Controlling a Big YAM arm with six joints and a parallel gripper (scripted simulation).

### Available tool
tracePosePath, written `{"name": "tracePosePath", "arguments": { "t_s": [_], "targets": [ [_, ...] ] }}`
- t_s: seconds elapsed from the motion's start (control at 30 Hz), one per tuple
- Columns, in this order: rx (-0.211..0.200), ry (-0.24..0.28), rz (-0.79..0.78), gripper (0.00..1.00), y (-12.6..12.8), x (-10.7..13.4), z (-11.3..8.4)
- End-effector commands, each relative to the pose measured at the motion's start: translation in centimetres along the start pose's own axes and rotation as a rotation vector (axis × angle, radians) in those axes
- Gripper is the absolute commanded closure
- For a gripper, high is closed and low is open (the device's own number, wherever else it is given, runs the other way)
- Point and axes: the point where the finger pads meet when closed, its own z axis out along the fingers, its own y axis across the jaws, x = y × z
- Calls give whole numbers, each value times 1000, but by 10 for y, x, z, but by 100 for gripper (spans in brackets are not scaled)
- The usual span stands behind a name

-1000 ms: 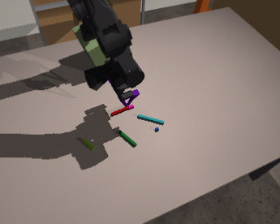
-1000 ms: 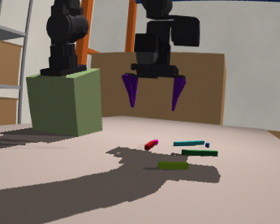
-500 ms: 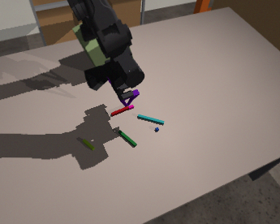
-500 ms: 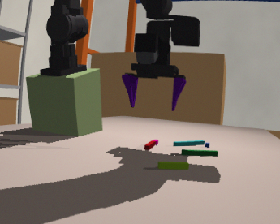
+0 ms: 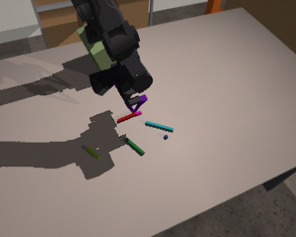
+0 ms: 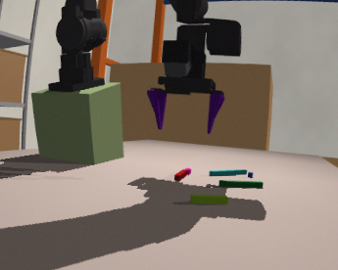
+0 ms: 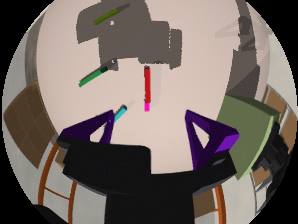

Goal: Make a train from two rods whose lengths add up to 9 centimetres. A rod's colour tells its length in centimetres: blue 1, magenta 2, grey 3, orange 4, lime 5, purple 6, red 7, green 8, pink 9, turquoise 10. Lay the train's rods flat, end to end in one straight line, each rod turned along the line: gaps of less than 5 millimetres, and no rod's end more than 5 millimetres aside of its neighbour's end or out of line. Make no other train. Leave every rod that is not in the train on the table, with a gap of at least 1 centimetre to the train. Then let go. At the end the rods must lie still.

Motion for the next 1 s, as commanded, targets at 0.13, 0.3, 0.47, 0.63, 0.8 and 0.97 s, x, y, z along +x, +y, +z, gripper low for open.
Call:
{"name": "tracePosePath", "arguments": {
  "t_s": [0.13, 0.3, 0.47, 0.63, 0.8, 0.97],
  "targets": [
    [-56, -4, 11, 0, 28, 1, -14],
    [-56, -4, 11, 0, 28, 1, -14],
    [-56, -4, 11, 0, 28, 1, -14],
    [-56, -4, 11, 0, 28, 1, -14],
    [-56, -4, 11, 0, 28, 1, -14],
    [-55, -5, -25, 0, 28, 1, -13]
  ]
}}
